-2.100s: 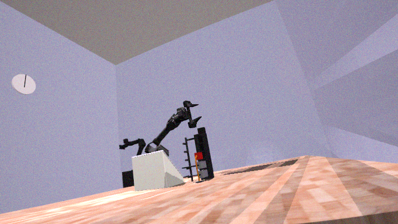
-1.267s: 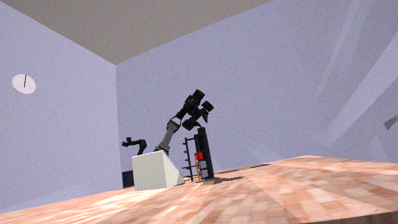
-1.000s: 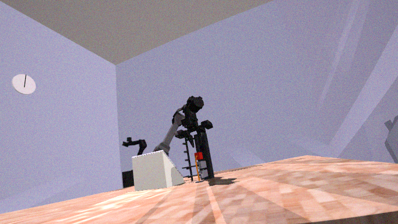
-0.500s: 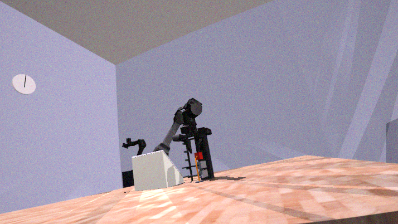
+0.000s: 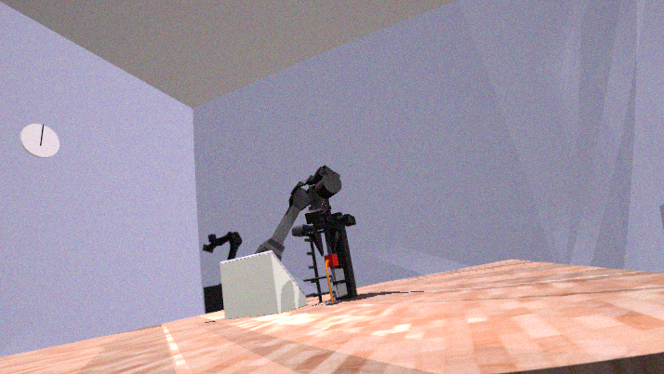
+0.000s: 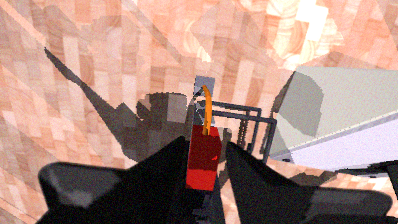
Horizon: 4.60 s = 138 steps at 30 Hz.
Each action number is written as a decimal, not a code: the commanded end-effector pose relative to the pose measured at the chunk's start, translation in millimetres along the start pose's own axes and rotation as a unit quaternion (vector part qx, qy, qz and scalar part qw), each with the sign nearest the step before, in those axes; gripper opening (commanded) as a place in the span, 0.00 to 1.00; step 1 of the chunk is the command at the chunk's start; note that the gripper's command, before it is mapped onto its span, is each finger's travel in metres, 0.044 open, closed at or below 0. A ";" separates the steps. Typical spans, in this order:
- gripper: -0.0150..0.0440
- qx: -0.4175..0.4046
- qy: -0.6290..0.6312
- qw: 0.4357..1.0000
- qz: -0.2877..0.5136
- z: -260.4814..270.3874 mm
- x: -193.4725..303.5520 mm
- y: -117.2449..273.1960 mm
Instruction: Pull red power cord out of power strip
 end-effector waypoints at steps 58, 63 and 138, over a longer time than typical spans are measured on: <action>0.25 -0.001 -0.001 1.000 -0.001 3.8 -28.6 -6.3; 0.25 -0.001 -0.002 1.000 -0.001 3.8 -36.7 -5.0; 0.25 0.000 0.000 1.000 0.001 -0.8 4.1 -9.6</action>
Point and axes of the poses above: the point midway between the two fingers, 35 mm back from their tips, its own y axis back along the fingers, its own z axis across the jaws, x = y × z, the point moved 2 cm from there along y, back along the fingers, and after that the axes turned 5 degrees about -y, right-handed, at the moved point
